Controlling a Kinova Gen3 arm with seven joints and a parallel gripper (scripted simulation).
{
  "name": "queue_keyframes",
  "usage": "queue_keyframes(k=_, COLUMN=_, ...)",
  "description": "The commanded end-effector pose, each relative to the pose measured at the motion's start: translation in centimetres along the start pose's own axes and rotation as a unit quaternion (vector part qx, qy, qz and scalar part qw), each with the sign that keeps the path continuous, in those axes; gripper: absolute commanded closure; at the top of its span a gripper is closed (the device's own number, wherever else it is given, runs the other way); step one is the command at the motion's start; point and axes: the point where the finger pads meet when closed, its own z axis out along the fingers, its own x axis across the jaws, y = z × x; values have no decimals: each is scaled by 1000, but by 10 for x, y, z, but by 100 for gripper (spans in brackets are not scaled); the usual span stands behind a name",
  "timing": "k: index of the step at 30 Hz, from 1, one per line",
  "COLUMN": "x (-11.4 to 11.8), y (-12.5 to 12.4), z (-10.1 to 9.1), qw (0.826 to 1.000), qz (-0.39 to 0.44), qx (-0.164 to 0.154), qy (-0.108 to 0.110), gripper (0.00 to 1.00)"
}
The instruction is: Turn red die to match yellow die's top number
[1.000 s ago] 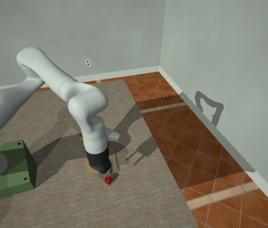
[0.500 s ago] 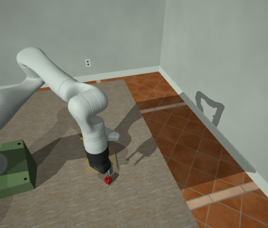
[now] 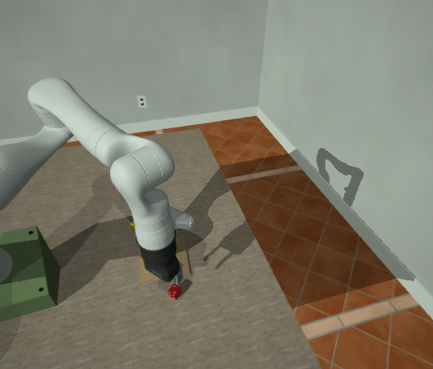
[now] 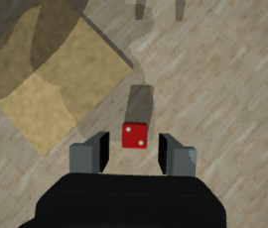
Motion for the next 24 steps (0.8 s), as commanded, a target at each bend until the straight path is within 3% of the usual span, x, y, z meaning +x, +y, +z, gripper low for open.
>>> queue_keyframes(k=1, x=0, y=1, z=6, qw=1000, qz=4, qx=-1, qy=0, gripper=21)
queue_keyframes(k=24, x=0, y=0, z=34, qw=1000, qz=4, qx=-1, qy=0, gripper=21)
